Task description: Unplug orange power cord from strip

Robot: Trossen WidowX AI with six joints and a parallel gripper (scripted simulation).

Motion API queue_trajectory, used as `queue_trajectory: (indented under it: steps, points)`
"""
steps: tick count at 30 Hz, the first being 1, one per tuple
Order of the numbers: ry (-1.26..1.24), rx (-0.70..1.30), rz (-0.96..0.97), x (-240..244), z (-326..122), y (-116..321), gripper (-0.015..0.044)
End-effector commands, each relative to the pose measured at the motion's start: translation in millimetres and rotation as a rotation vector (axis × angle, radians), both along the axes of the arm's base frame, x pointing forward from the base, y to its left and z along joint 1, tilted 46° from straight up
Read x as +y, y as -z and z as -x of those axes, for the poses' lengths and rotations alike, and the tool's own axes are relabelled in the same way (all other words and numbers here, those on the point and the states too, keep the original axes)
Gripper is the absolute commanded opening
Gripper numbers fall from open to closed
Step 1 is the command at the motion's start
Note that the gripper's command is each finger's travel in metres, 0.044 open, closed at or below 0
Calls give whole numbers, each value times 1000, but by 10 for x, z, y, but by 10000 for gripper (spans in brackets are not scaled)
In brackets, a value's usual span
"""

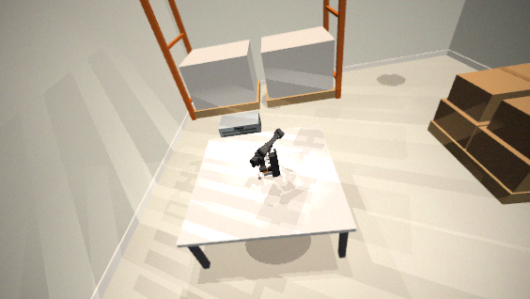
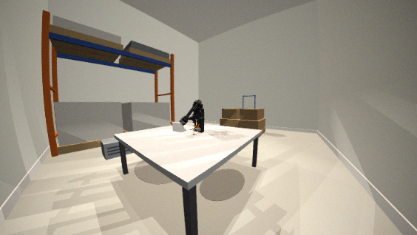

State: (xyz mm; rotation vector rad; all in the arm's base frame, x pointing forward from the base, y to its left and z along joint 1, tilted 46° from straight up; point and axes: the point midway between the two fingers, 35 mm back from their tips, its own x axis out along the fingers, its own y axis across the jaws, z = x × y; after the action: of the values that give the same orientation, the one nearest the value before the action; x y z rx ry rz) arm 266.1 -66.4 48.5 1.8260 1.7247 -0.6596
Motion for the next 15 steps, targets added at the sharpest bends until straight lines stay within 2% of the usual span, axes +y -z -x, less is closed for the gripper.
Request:
queue_trajectory:
  steps: [1, 15]
  points:
    - [7, -6, 48, -203, -24, 117, 0]
    - [9, -5, 48, -390, -22, 249, 0]
